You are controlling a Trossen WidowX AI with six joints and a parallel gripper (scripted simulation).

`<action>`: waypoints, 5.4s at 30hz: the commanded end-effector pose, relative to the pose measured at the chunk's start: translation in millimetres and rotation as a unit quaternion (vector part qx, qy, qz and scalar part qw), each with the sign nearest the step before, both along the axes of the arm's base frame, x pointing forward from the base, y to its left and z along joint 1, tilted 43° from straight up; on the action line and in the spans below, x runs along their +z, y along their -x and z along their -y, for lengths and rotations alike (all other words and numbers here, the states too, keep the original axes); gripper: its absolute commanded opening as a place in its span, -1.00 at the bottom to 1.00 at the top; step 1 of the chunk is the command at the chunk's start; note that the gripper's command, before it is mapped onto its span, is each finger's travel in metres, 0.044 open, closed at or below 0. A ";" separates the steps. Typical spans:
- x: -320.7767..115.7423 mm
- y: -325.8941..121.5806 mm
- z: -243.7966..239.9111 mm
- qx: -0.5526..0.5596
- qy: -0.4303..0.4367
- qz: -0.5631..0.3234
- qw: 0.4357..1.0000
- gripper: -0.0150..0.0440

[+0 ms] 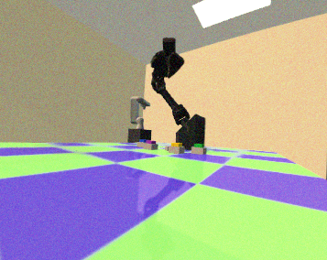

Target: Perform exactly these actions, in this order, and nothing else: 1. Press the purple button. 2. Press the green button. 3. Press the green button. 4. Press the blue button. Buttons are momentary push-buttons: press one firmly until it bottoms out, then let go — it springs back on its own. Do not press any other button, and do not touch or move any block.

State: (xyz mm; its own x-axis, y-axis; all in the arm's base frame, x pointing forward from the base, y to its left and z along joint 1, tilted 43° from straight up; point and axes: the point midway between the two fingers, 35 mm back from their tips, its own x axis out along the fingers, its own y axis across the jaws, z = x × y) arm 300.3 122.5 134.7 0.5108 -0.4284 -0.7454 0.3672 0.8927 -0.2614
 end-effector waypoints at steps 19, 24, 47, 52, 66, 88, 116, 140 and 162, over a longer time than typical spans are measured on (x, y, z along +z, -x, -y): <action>-96.8 32.5 192.5 0.005 0.157 -0.327 0.932 0.33; -98.5 32.8 194.3 0.004 0.157 -0.327 0.932 -0.11; -111.2 32.4 205.8 0.004 0.157 -0.327 0.932 -0.42; -117.0 32.6 211.4 0.004 0.158 -0.327 0.932 -0.42; -123.3 33.2 217.5 0.004 0.158 -0.327 0.932 -0.42; -61.3 31.4 158.9 0.005 0.155 -0.328 0.932 -0.42; -205.3 83.8 2.5 0.008 0.149 -0.328 0.933 -0.42; -259.4 84.8 52.7 0.007 0.150 -0.327 0.933 -0.42; -264.6 85.2 57.8 0.007 0.151 -0.327 0.933 -0.42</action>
State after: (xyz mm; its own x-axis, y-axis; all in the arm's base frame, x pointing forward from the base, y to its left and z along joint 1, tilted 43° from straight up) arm 216.8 66.8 -130.1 -0.0024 -0.6603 -0.7510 0.0390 0.7504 -0.6599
